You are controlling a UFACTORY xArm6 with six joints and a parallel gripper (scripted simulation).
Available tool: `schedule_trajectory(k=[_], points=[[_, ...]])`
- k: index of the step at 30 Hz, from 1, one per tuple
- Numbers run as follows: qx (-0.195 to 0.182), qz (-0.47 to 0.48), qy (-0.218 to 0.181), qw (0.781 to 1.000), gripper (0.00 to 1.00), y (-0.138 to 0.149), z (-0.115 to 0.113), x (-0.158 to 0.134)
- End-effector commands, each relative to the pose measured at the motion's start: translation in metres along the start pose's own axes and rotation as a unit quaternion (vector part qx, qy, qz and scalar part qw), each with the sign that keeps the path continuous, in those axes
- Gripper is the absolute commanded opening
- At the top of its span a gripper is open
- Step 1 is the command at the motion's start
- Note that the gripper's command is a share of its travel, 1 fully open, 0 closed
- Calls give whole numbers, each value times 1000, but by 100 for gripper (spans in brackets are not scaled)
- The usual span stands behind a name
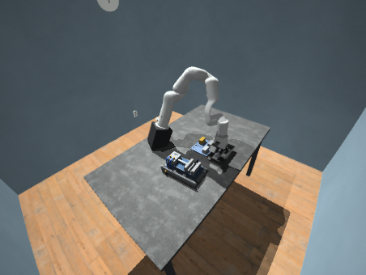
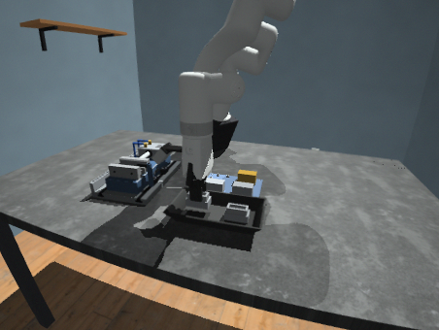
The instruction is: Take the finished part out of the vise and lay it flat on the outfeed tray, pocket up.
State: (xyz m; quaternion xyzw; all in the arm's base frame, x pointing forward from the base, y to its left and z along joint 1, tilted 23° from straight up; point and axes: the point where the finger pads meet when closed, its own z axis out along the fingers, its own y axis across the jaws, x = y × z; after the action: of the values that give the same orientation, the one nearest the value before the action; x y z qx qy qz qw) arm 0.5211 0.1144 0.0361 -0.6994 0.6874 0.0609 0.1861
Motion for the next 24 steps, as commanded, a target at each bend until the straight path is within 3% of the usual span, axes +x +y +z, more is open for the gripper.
schedule_trajectory(k=[1,24], points=[[2,0,0,1000,0,-2,1,0],[2,0,0,1000,0,-2,7,0]])
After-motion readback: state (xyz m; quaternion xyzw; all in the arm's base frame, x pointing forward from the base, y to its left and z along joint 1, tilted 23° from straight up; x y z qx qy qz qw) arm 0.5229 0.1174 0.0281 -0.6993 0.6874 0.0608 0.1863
